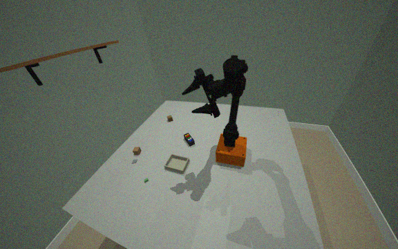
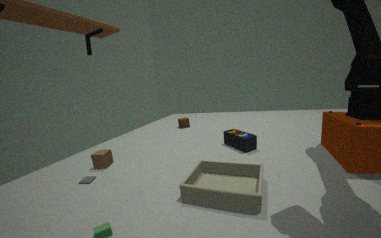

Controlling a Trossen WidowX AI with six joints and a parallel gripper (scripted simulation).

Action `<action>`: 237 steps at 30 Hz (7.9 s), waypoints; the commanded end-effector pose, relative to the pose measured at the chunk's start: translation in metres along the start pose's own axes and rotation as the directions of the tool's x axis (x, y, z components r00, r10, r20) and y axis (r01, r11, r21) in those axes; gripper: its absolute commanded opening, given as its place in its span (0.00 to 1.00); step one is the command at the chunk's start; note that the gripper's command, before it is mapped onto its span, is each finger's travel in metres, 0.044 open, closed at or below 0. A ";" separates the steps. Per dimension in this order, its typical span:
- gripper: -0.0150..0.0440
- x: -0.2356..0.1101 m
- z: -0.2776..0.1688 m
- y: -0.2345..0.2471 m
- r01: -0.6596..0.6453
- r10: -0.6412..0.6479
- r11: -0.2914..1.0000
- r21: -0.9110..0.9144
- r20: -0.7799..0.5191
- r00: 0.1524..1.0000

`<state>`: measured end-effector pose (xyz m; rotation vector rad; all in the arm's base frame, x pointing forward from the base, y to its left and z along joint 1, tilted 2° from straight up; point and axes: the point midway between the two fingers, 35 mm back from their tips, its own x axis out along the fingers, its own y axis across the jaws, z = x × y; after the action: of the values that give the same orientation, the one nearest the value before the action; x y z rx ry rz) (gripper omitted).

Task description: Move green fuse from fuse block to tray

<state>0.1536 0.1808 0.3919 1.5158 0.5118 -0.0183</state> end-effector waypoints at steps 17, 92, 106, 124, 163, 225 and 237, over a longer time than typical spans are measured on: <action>0.36 0.162 0.085 -0.096 0.543 -0.440 0.332 -0.771 0.383 0.812; 0.36 0.192 0.308 -0.355 -0.345 -0.947 -0.161 -0.925 0.046 0.319; 0.36 0.192 0.308 -0.357 -0.345 -0.947 -0.161 -0.925 0.046 0.319; 0.33 0.194 0.309 -0.364 -0.341 -0.947 -0.164 -0.926 0.051 0.317; 0.25 0.191 0.309 -0.351 -0.342 -0.947 -0.163 -0.925 0.049 0.318; 0.25 0.179 0.307 -0.314 -0.345 -0.947 -0.161 -0.925 0.046 0.319; 0.25 0.181 0.300 -0.304 -0.345 -0.946 -0.161 -0.925 0.045 0.320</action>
<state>0.3060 -0.0806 0.0344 -0.5641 1.5192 0.5346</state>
